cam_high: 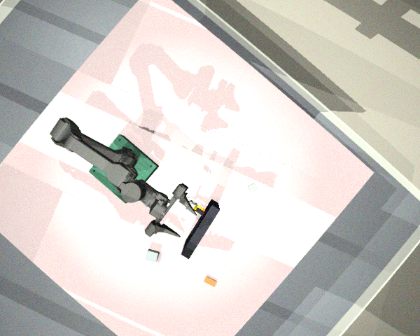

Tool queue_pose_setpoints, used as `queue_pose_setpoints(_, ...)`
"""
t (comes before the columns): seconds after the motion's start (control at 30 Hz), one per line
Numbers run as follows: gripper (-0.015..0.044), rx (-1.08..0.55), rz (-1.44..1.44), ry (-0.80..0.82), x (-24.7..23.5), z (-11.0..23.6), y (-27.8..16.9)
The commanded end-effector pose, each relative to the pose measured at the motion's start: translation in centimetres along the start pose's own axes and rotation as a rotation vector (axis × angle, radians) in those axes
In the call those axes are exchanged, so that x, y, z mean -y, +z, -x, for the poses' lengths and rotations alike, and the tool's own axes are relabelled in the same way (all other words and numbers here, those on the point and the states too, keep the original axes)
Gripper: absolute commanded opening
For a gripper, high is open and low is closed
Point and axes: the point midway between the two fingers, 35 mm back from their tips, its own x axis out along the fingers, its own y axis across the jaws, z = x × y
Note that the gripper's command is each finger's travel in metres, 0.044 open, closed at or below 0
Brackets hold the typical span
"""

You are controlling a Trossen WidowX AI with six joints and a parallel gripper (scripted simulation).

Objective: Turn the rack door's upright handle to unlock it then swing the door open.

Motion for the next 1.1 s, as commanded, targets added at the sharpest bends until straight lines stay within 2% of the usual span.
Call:
queue_pose_setpoints(0.0, 0.0374, -0.004, 0.000, 0.000, 0.0, 0.0, 0.0)
queue_pose_setpoints(0.1, 0.0295, -0.060, 0.001, 0.002, -0.1, -0.7, -0.6)
queue_pose_setpoints(0.13, 0.0292, -0.084, 0.002, 0.002, -0.1, -1.0, -0.8)
queue_pose_setpoints(0.6, 0.0292, -0.424, 0.011, 0.012, -0.5, -3.6, -4.2)
queue_pose_setpoints(1.07, 0.0292, -0.764, 0.027, 0.022, -1.0, -4.4, -7.6)
